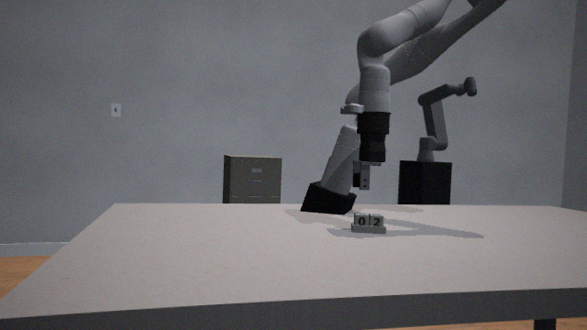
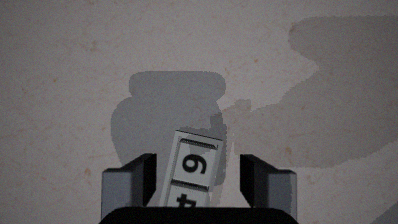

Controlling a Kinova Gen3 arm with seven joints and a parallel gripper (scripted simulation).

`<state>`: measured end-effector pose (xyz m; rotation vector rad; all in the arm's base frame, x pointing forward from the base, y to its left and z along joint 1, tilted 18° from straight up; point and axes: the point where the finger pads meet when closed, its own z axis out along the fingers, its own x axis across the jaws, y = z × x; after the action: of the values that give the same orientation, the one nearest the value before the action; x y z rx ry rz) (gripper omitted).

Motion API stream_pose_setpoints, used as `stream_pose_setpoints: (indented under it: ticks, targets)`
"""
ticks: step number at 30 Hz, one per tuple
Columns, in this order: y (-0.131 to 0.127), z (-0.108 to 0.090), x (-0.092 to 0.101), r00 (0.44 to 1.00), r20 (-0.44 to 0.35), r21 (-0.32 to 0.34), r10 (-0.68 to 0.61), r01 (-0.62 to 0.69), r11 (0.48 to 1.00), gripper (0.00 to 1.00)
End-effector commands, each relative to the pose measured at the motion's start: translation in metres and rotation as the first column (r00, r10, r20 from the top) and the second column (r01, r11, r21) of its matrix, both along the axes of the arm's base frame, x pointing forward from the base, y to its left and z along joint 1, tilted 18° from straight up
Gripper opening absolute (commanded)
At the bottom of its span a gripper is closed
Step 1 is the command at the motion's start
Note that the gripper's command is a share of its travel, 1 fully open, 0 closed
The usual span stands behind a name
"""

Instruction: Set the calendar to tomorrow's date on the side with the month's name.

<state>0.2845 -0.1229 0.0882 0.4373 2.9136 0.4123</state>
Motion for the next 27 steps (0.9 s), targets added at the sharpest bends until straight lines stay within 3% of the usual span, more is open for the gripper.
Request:
stream_pose_setpoints:
  ticks: [1,11,27]
  targets:
    - [0.0015,-0.0005,0.0002,1.0,-0.009,0.003,-0.027,0.027,1.0,1.0]
    - [0.0031,-0.0006,0.0007,0.989,-0.032,0.016,-0.145,0.145,0.989,1.0]
    - [0.0038,-0.0006,0.0011,0.98,-0.043,0.021,-0.197,0.198,0.98,1.0]
